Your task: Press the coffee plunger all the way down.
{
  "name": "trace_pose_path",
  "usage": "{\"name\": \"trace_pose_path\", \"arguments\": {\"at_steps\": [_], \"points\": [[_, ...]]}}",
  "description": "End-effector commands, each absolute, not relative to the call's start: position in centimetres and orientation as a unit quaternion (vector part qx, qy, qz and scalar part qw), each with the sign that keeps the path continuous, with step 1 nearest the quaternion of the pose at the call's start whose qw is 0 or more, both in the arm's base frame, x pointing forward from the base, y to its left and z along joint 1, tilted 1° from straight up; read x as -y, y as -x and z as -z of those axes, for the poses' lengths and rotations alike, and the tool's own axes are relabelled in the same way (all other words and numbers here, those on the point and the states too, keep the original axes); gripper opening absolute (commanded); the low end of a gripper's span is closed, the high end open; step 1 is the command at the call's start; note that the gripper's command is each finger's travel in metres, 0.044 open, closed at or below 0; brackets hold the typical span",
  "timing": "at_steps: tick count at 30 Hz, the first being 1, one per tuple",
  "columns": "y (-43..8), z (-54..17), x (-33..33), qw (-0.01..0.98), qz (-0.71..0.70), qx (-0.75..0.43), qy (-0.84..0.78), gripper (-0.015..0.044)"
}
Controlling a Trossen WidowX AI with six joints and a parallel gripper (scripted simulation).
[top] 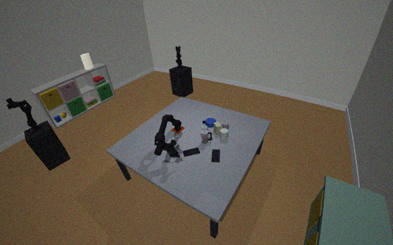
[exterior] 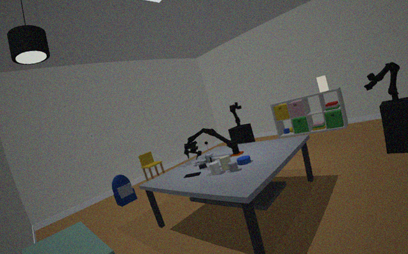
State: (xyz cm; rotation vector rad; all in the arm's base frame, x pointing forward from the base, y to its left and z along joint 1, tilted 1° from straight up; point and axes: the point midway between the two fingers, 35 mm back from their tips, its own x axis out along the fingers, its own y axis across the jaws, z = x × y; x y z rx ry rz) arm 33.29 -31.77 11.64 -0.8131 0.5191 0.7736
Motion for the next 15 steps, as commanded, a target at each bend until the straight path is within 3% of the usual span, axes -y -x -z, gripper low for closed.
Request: {"name": "trace_pose_path", "arguments": {"at_steps": [1,15], "points": [[-33.4,-11.8,31.6,0.815,-0.363,-0.246,0.380,0.0426],[-38.2,-20.1,20.3,0.822,-0.290,-0.367,0.325,0.0440]]}}
